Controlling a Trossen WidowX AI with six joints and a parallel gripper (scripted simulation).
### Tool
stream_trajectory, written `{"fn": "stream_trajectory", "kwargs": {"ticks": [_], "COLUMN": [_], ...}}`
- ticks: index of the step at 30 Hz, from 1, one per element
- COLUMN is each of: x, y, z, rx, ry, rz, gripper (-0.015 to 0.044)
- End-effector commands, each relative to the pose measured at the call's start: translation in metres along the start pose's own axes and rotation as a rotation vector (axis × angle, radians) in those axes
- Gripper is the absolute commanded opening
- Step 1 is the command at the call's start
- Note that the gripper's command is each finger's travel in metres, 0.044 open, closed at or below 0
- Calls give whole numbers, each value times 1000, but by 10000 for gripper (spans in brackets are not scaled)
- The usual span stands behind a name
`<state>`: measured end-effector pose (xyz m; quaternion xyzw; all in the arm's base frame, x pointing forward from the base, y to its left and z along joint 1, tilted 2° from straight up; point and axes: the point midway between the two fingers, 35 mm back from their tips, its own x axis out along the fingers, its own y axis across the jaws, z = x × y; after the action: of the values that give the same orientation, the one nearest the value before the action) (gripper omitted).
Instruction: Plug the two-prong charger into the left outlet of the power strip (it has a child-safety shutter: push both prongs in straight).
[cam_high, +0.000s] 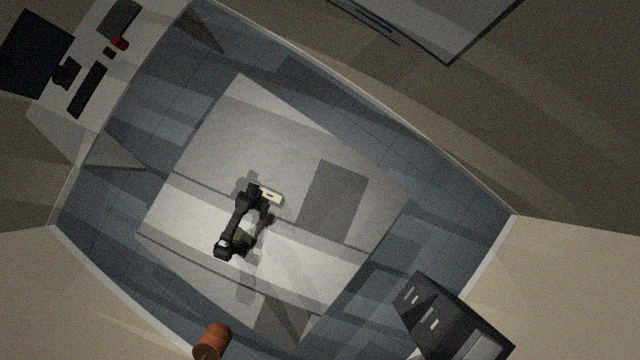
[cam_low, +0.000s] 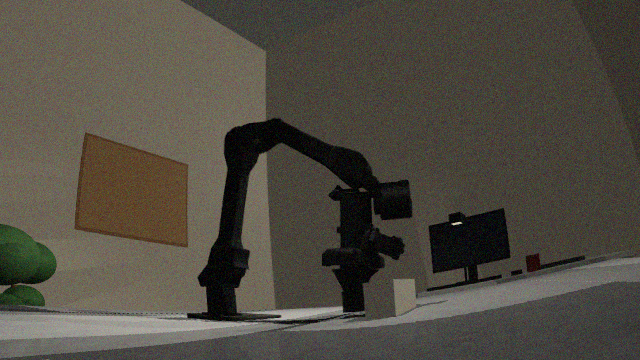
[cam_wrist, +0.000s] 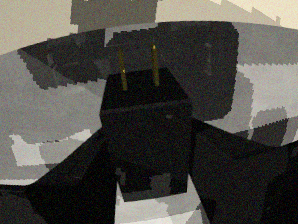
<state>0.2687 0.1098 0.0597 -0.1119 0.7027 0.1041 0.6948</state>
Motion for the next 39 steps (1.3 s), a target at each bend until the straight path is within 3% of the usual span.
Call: {"fn": "stream_trajectory", "kwargs": {"ticks": [1,39], "x": [0,-2], "y": [1,1], "z": [0,8], "rx": [6,6], "ry": [1,0], "rz": [3,3], "gripper": [0,0]}}
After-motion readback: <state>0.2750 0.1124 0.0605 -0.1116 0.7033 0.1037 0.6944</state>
